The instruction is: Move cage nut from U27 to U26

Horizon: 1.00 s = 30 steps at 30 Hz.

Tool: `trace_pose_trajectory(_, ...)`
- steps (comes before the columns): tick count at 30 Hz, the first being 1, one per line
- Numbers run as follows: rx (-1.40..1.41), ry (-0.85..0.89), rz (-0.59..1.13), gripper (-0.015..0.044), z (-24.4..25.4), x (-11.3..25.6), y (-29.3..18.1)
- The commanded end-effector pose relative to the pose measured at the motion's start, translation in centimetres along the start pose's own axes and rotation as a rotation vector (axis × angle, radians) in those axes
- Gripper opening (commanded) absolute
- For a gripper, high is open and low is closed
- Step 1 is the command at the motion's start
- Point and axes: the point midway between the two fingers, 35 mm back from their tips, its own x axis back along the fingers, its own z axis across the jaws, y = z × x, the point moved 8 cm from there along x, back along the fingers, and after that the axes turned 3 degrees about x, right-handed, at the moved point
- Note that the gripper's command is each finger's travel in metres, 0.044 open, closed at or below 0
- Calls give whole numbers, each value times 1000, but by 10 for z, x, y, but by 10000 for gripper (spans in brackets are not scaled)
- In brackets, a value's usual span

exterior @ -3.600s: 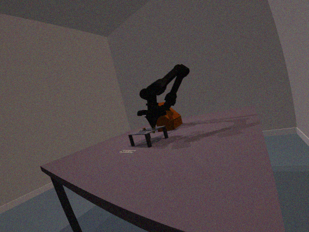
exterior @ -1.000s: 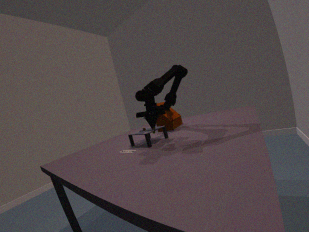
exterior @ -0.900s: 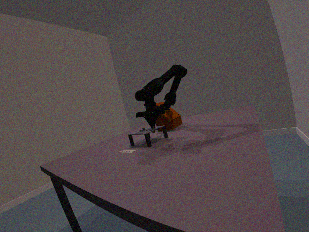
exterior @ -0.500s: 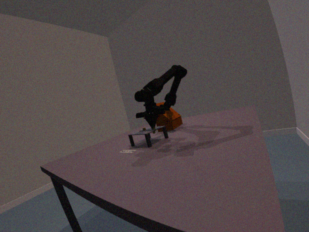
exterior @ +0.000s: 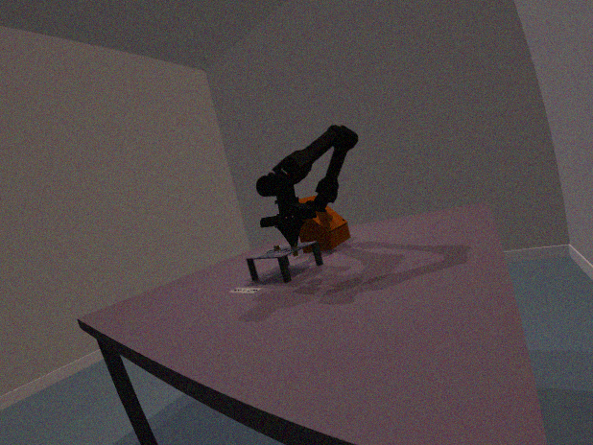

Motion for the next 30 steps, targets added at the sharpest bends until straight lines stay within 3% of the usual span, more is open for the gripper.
trace_pose_trajectory(1,2,5,-4,24,-1,0,0)
trace_pose_trajectory(30,4,41,-5,24,-5,0,0)
